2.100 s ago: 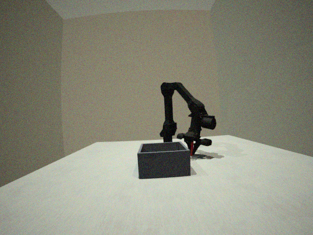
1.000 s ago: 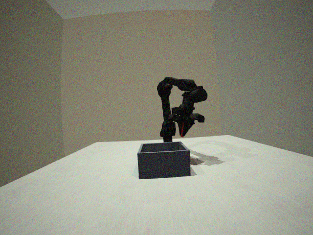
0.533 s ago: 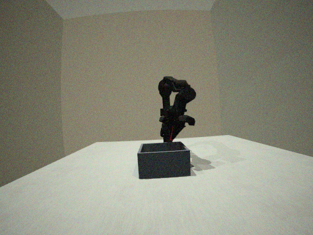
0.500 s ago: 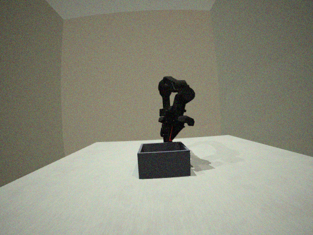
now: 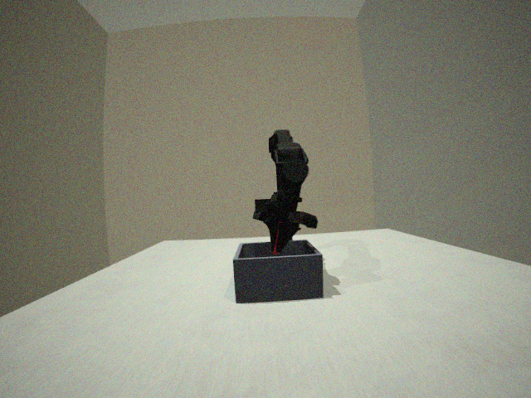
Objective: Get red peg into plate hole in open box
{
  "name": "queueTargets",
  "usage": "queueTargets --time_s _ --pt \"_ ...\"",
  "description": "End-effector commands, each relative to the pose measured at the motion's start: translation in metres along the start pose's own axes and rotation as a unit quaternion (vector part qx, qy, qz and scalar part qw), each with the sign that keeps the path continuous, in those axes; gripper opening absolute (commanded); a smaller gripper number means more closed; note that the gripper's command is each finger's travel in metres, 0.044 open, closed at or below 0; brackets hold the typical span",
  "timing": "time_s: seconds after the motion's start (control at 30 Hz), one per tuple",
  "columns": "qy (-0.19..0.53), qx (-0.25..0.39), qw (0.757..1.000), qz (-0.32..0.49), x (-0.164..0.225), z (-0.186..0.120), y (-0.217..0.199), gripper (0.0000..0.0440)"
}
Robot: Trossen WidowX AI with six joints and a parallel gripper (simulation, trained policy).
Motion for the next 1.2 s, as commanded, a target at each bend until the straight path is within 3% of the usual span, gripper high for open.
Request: queueTargets --time_s 0.0,0.17,0.4,1.17 --pt "0.013 -0.004 1.0 -0.021 -0.003 0.012 -0.001 0.0" --pt "0.033 -0.007 0.998 -0.047 -0.001 0.025 -0.002 0.0014" --pt "0.057 -0.006 0.997 -0.06 -0.003 0.037 -0.003 0.0166" --pt "0.108 -0.01 0.988 -0.106 -0.041 -0.002 0.012 0.0211"
Point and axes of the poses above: the point midway between the two fingers, 35 mm back from their tips, its own z axis out along the fingers, its own y axis across the jaws, x = y × z, the point moved 6 cm from there along -z, back along the fingers, and after that the axes turned 1 degree about -z, right-handed, at the moved point
